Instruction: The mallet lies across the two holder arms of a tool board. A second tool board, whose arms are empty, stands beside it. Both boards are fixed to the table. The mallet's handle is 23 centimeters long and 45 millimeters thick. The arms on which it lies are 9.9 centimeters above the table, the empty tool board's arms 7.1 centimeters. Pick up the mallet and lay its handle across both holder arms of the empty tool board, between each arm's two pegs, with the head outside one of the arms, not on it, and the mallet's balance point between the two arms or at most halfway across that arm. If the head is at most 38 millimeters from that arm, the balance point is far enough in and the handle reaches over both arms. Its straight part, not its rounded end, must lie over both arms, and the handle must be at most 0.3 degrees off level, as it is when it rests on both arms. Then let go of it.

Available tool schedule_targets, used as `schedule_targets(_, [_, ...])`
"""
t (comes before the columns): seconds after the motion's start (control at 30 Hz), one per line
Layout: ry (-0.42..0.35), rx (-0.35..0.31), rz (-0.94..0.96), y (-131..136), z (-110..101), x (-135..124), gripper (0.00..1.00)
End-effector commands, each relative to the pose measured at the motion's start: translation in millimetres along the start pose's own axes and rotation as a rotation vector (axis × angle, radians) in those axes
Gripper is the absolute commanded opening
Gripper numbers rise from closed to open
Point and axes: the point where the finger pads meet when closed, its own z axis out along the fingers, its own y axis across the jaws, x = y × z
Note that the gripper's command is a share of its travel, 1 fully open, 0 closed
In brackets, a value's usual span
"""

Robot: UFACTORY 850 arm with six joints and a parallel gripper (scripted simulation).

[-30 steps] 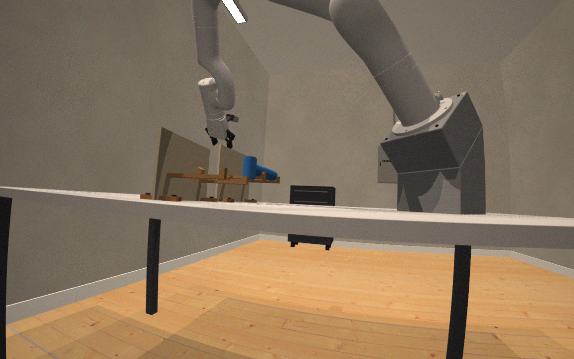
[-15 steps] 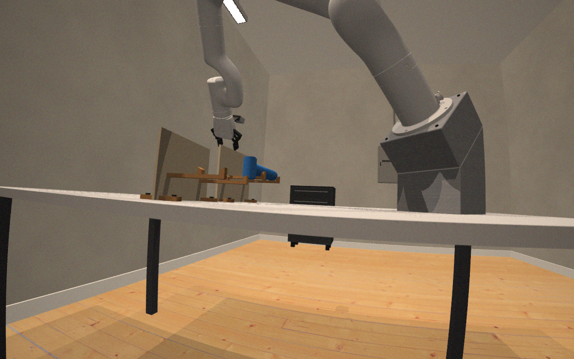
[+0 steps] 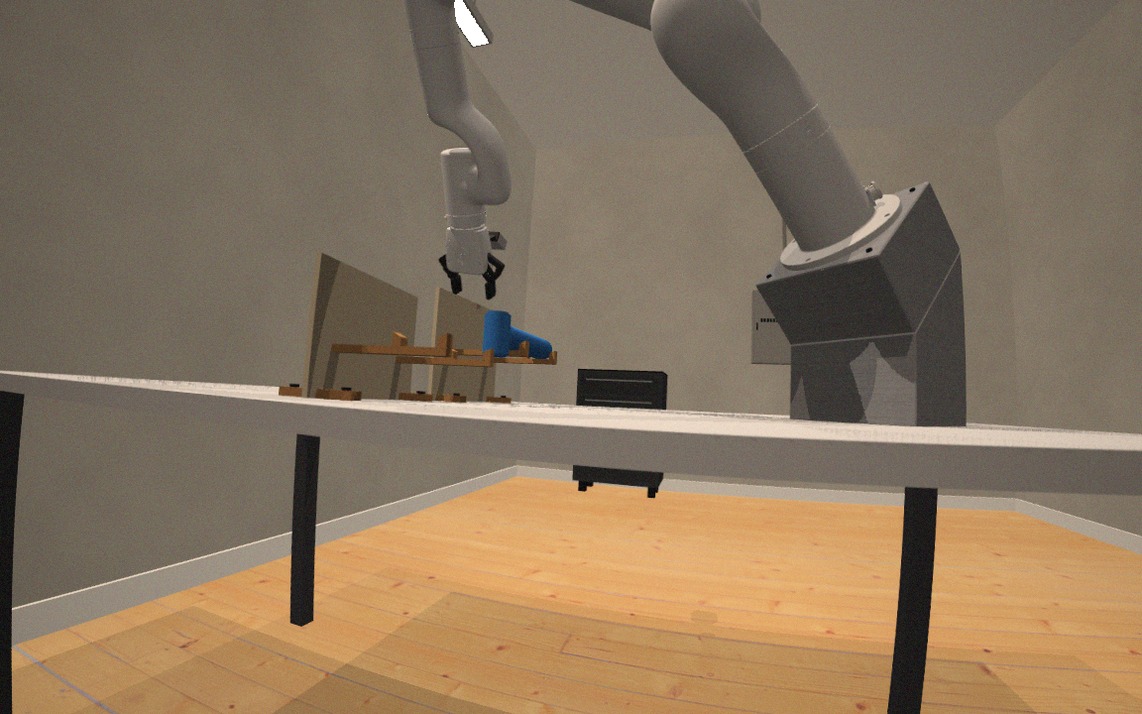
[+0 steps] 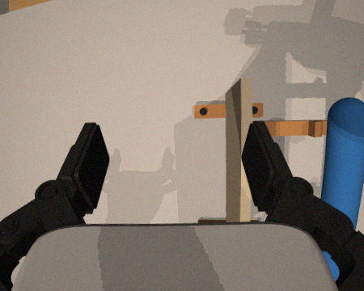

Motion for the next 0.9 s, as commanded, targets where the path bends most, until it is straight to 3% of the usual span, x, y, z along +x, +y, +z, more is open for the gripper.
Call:
schedule_targets(0.0, [-0.004, -0.003, -0.001, 0.2, -0.8, 0.5, 1.0])
schedule_targets(0.17, [-0.005, -0.003, -0.001, 0.6, -0.8, 0.4, 1.0])
schedule_targets(0.37, [-0.084, -0.034, -0.018, 31.0, -6.1, -6.6, 1.0])
schedule_targets(0.57, [-0.094, -0.037, -0.019, 34.7, -6.9, -7.7, 1.0])
schedule_targets(0.67, [-0.201, -0.073, -0.037, 73.0, -16.1, -22.8, 1.0])
schedule_targets(0.87, [-0.326, -0.11, -0.048, 116.2, -31.9, -42.2, 1.0])
